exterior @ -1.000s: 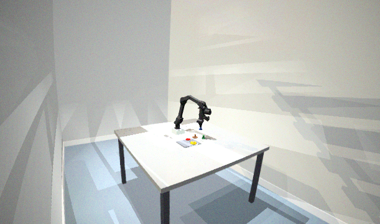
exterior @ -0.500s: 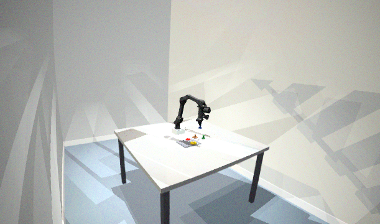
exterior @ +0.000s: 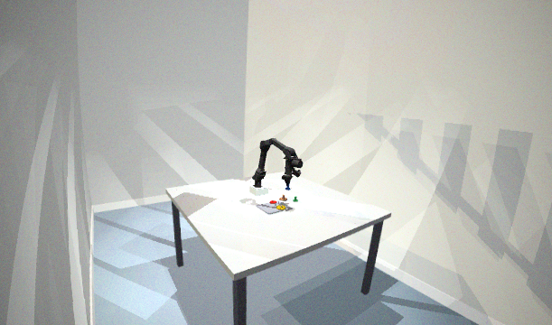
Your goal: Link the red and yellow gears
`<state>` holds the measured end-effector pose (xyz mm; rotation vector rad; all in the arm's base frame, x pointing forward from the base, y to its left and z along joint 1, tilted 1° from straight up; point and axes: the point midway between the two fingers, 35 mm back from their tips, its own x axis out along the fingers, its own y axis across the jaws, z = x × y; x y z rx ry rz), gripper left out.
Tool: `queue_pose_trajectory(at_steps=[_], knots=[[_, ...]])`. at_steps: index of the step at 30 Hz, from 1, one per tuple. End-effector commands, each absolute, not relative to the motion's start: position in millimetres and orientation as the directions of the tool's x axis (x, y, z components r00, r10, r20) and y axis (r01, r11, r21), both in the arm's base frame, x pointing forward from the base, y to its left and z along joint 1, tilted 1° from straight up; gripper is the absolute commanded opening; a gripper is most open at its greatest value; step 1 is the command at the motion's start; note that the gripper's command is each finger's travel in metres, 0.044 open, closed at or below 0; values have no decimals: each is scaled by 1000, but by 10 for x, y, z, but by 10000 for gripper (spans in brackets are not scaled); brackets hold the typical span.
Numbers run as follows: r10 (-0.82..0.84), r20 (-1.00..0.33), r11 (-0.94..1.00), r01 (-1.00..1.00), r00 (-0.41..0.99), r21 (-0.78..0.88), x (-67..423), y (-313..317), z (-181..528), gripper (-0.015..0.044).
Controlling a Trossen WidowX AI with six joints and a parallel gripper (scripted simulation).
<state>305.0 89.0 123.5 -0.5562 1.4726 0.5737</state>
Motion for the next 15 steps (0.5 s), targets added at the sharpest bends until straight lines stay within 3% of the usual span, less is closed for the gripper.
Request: queue_pose_trajectory(at_steps=[1,15], knots=[[19,-1000,747,-665,16,4,3045,812,1160,0],[17,-1000,747,-665,16,2,3018,575,944,0]])
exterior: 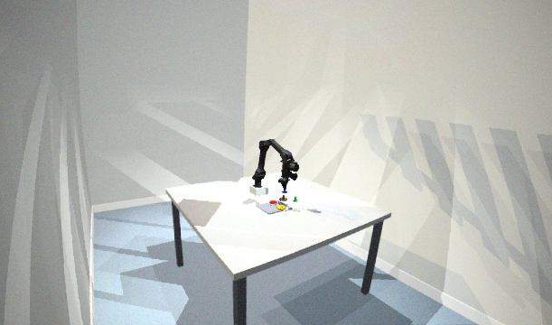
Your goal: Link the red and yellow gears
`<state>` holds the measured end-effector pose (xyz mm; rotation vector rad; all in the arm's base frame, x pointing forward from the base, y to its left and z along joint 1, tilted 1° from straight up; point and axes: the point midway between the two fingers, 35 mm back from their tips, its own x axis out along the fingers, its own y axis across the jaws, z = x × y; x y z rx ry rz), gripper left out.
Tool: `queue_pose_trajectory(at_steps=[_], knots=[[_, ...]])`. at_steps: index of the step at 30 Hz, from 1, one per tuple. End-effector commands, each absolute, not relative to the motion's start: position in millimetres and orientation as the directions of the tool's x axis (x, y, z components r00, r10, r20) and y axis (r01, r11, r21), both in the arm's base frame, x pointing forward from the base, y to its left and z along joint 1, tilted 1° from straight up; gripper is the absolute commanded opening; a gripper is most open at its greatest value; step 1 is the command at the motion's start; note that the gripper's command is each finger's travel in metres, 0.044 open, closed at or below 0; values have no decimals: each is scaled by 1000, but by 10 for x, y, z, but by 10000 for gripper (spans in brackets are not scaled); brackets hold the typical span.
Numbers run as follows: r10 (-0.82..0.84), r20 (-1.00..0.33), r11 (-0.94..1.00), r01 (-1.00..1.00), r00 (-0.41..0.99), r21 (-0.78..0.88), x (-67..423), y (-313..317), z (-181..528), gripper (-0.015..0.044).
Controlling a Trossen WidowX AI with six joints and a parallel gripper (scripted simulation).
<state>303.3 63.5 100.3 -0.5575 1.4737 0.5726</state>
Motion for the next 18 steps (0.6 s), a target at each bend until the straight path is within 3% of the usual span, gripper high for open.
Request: queue_pose_trajectory(at_steps=[1,18], knots=[[17,-1000,747,-665,16,2,3014,558,929,0],[15,-1000,747,-665,15,1,2927,279,672,0]])
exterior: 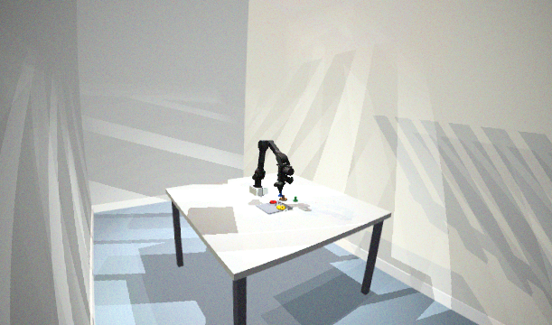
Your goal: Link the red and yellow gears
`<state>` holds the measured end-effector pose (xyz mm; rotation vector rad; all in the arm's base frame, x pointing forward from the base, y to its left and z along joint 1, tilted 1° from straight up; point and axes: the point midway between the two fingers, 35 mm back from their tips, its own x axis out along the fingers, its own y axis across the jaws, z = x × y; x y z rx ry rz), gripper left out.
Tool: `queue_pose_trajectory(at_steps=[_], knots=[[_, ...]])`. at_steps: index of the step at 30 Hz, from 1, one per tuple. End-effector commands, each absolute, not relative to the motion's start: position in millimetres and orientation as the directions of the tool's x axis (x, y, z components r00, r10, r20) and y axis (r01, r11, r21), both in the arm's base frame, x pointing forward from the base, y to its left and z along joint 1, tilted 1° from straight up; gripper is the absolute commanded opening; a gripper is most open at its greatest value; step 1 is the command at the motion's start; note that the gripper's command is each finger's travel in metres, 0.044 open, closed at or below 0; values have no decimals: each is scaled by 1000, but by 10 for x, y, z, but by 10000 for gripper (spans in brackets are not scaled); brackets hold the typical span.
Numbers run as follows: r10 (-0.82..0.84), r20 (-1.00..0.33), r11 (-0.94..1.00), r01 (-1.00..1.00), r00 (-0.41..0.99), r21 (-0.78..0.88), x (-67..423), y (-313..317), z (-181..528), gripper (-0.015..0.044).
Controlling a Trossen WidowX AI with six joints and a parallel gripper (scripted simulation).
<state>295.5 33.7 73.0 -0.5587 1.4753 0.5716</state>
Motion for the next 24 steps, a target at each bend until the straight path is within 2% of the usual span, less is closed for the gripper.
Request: queue_pose_trajectory(at_steps=[1,24], knots=[[14,-1000,747,-665,15,1,2920,263,657,0],[14,-1000,747,-665,14,1,2904,234,672,0]])
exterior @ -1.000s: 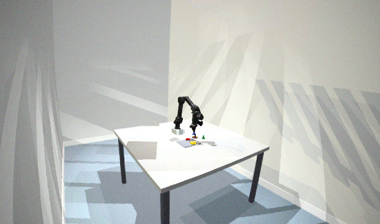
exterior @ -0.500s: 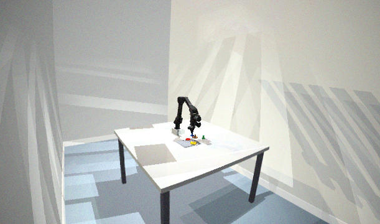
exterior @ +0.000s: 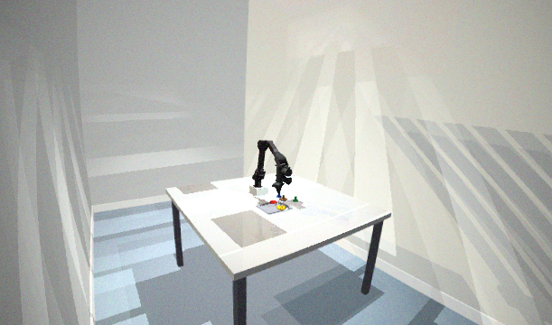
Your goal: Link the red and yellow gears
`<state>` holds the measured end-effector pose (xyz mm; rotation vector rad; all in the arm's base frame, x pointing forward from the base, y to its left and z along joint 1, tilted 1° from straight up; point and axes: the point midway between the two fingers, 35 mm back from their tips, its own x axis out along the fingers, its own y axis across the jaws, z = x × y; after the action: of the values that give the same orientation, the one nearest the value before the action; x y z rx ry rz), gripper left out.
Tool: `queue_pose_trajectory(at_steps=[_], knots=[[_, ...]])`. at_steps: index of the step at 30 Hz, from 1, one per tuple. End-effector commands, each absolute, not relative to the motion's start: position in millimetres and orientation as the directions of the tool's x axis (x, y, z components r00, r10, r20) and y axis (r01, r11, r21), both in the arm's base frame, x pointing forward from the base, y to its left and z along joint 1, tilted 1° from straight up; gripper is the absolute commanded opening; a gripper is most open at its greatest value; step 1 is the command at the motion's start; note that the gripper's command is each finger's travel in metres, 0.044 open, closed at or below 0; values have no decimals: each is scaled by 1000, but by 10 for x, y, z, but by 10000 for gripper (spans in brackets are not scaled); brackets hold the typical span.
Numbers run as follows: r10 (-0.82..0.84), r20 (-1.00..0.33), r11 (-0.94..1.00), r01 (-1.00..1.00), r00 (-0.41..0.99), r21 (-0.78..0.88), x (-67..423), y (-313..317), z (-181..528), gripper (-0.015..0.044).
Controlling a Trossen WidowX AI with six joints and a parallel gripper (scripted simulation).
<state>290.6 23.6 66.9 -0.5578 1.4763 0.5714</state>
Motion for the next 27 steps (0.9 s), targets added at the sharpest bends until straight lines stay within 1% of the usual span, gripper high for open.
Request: queue_pose_trajectory(at_steps=[1,6,16,21,27], knots=[[14,-1000,747,-665,14,1,2905,234,670,0],[14,-1000,715,-699,14,0,2907,237,642,0],[14,-1000,584,-812,14,-3,2904,234,497,0],[14,-1000,596,-803,14,-3,2909,232,429,0],[14,-1000,673,-739,14,-1,2913,237,352,0]])
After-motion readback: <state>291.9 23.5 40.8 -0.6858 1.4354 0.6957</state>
